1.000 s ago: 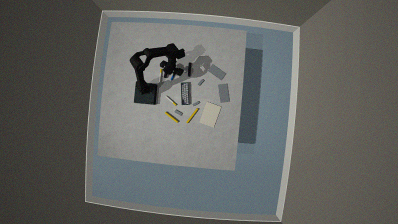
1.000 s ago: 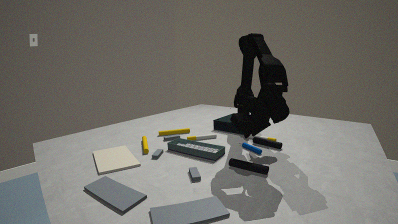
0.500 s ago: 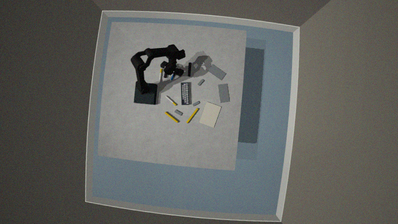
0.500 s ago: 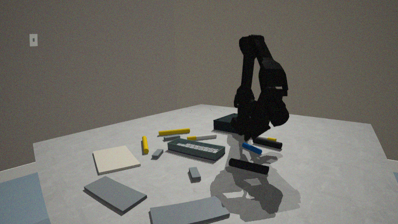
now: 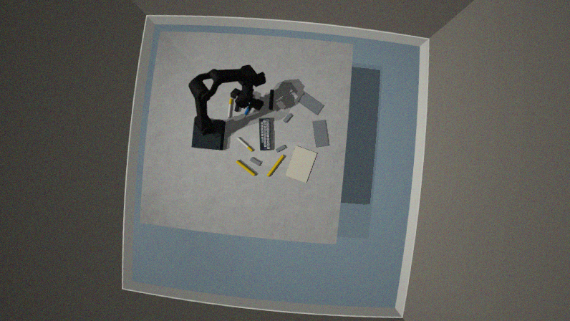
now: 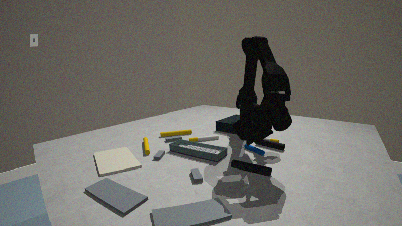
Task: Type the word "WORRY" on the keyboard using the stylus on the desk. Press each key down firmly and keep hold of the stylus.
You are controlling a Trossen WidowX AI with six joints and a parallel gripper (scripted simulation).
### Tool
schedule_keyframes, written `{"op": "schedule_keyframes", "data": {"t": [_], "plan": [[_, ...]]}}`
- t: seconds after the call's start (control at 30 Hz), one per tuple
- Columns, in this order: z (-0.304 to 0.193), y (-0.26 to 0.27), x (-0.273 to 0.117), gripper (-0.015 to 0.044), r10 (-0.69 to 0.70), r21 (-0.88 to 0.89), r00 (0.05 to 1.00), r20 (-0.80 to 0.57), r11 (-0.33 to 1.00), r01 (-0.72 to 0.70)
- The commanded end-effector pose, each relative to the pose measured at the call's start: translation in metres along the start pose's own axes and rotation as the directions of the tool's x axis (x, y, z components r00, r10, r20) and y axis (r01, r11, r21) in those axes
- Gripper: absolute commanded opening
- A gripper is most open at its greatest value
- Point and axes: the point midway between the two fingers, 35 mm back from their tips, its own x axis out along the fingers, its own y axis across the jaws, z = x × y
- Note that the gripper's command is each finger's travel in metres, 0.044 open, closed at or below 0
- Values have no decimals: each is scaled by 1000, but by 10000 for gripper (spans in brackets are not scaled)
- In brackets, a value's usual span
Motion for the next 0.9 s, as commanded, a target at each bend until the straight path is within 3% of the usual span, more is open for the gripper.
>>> {"op": "schedule_keyframes", "data": {"t": [0.0,0.77,0.87], "plan": [[-1,-1,5,150,0,2,1000,7,1000,0],[-8,-1,17,150,0,2,1000,7,1000,0],[-8,0,15,71,-1,-1,1000,2,1000,1]]}}
